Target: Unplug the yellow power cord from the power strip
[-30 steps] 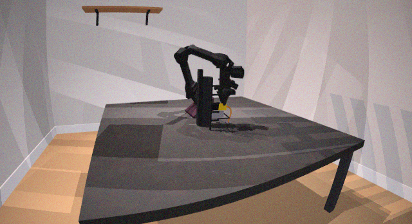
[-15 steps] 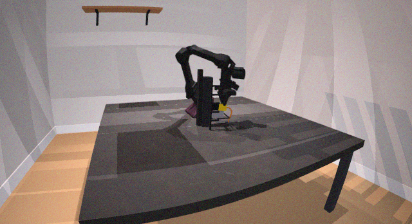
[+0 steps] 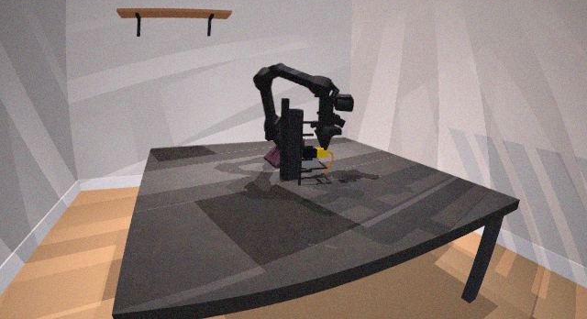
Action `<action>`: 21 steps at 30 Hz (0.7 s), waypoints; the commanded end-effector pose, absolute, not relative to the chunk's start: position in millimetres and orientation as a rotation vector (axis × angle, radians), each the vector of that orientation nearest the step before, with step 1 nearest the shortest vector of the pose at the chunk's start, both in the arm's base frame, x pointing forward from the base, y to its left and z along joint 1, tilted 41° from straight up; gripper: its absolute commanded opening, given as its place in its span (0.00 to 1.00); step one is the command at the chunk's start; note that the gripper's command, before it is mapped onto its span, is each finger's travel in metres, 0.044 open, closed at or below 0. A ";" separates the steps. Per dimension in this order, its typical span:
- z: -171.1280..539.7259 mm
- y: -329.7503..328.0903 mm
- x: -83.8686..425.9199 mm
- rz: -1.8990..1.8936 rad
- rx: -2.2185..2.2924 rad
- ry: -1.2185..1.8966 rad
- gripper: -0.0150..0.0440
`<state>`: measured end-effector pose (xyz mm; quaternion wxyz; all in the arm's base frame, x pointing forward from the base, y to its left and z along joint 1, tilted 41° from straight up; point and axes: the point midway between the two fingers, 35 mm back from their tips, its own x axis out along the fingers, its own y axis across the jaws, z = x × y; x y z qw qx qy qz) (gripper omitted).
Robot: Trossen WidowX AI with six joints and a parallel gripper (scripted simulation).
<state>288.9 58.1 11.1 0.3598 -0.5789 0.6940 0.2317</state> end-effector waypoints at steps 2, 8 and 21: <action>11.4 57.0 288.8 0.596 -1.495 1.786 0.70; 8.6 62.9 291.1 0.597 -1.494 1.786 0.97; -16.8 109.7 303.4 0.599 -1.492 1.782 1.00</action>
